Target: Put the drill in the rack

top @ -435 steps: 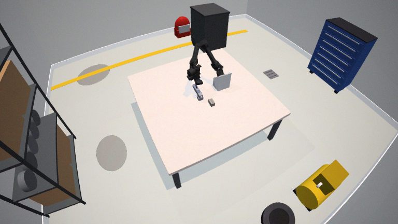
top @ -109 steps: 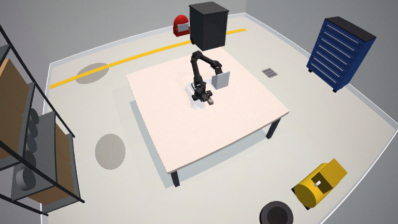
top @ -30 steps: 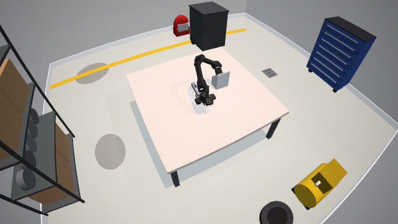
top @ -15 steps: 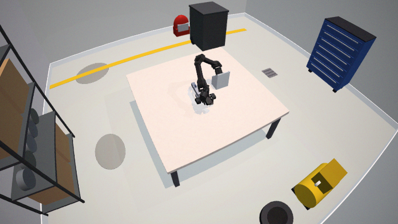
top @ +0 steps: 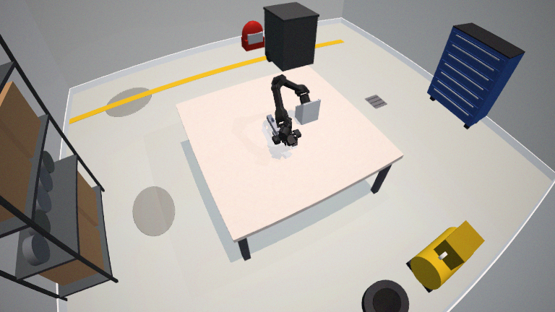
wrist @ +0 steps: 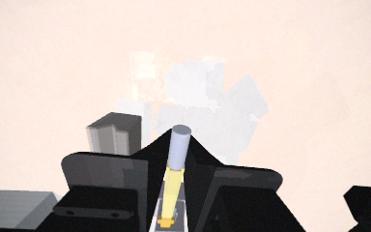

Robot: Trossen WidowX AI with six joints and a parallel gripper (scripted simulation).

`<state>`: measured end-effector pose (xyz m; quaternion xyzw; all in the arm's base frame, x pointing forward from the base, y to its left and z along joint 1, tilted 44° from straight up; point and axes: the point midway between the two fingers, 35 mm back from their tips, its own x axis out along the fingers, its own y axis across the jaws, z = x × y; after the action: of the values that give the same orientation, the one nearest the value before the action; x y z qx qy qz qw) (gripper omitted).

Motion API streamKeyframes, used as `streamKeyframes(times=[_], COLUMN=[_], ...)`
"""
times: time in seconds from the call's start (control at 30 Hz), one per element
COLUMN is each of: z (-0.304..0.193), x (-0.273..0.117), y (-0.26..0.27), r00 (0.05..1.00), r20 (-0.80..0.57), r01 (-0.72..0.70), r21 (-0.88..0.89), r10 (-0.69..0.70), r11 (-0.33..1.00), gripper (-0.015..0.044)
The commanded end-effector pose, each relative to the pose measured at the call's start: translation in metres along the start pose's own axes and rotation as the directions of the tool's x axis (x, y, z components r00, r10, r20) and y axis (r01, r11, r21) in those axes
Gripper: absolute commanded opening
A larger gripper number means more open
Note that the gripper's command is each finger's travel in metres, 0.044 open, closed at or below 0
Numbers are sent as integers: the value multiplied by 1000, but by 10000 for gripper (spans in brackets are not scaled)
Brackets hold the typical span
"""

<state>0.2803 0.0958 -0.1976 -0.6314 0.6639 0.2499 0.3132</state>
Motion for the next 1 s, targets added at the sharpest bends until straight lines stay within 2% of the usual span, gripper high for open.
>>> streamKeyframes(times=[0.0, 0.97], z=[0, -1], x=[-3, -11], y=[-1, 0], r00=[1000, 1000], r20=[5, 5], r01=[0, 0], r21=[6, 5], r10=[0, 0], r11=[1000, 1000], gripper=[0, 0])
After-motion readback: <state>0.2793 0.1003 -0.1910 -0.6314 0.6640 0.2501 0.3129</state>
